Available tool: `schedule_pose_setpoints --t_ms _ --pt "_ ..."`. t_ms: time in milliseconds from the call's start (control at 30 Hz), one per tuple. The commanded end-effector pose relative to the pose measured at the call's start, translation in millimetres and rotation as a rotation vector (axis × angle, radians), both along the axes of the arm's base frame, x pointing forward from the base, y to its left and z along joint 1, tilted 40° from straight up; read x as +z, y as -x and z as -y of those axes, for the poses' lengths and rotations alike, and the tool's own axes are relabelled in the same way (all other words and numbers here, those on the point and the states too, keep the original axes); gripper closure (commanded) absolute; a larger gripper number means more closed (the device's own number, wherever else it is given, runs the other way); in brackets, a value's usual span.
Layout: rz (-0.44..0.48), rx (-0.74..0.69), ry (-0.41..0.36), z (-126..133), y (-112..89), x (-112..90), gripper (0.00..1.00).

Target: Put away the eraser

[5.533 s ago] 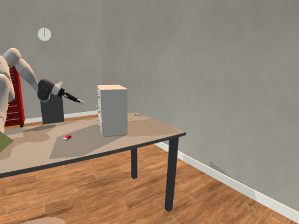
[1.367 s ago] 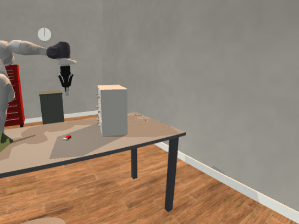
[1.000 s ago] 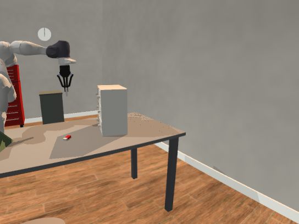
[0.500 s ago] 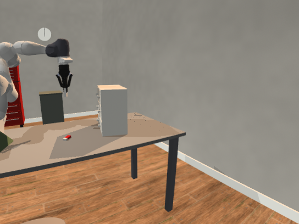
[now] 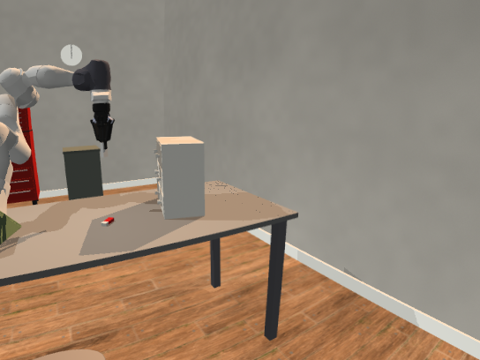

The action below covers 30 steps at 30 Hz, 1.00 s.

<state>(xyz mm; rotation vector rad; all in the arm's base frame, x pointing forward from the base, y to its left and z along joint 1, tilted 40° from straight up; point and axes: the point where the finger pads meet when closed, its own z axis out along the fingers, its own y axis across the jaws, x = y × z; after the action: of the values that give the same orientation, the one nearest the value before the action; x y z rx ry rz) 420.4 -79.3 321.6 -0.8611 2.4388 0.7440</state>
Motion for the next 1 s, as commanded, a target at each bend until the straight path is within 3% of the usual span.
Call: schedule_pose_setpoints --t_ms 0,33,233,267,500,533,767,800,967 --pt "-0.106 -0.112 -0.029 -0.2 0.5 -0.5 1.00" --pt "-0.191 -0.218 -0.060 14.6 2.8 -11.5 1.00" --pt "-0.195 -0.222 -0.061 14.6 2.8 -11.5 1.00" --pt "-0.275 -0.320 -0.089 27.7 4.8 -21.3 1.00" --pt "-0.275 -0.320 -0.089 27.7 4.8 -21.3 1.00" --pt "-0.344 -0.405 -0.114 39.2 6.5 -29.8 1.00" --pt "-0.344 -0.405 -0.114 39.2 6.5 -29.8 1.00" --pt "-0.403 -0.478 -0.136 48.9 8.1 -37.0 1.00" --pt "-0.403 -0.478 -0.136 48.9 8.1 -37.0 1.00"
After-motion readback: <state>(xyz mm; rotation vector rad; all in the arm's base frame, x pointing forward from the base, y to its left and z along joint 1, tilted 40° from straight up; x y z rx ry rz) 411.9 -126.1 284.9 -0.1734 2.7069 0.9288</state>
